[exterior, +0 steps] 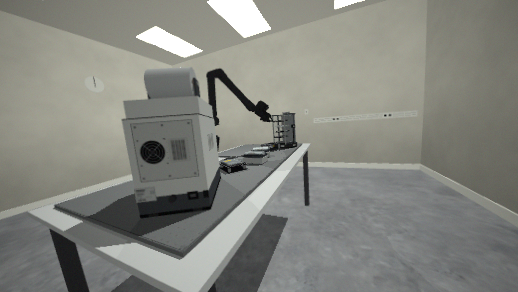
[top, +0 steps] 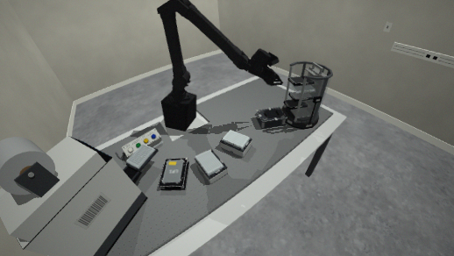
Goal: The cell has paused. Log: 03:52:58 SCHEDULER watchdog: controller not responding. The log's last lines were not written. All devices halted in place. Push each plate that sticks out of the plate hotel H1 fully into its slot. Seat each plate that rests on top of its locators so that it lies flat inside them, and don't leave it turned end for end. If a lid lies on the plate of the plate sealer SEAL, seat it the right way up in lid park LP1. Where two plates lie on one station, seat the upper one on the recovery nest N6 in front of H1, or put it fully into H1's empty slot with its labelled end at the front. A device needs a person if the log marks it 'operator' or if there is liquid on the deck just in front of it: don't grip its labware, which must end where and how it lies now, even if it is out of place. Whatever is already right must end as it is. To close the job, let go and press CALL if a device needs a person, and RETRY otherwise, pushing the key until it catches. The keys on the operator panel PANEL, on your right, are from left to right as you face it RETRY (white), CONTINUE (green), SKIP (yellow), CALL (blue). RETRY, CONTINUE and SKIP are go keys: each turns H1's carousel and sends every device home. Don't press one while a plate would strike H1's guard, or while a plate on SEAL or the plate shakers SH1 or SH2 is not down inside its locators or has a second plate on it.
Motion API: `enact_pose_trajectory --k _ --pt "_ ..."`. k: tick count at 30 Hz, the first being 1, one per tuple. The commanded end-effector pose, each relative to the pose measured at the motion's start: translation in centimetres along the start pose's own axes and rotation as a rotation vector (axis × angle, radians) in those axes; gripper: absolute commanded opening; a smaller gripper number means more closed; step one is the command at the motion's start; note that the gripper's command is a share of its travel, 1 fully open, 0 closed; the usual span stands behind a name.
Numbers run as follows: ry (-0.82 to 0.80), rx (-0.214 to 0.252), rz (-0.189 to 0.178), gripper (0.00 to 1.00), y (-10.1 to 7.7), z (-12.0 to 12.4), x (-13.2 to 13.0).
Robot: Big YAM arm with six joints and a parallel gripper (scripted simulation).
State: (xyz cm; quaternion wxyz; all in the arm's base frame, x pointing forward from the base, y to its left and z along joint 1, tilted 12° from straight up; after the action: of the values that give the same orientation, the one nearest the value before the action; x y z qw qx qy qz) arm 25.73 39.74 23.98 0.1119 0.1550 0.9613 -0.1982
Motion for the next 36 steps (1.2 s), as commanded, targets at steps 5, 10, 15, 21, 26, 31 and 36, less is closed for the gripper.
enact_pose_trajectory --k 5,10,15,21,26,31,36 --pt "-0.009 -0.103 0.038 0.28 0.8 -3.9 -1.4" --pt "-0.001 -0.069 0.024 0.22 1.8 -2.4 -1.0" --pt "0.0 -0.053 0.01 0.12 2.5 -2.6 -0.6" --pt "0.003 -0.041 0.006 0.0 3.2 -2.8 -0.6" --pt "0.004 -0.041 0.008 0.0 3.5 -3.0 -0.7" --pt "0.003 -0.042 0.006 0.0 4.1 -3.4 -0.7" --pt "0.003 -0.042 0.006 0.0 4.7 -3.7 -0.7"
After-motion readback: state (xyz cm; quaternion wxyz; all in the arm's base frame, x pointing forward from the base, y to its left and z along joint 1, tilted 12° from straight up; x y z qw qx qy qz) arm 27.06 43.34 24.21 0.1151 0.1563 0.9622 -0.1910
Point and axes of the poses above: the point where the finger pads meet when closed, its own y axis out along the fingers, its own x axis across the jaws, z = x × y, the point moved 10 cm from there along -y, back along the fingers, and after that the axes turned 11 degrees about -y, right-handed, at the moved point
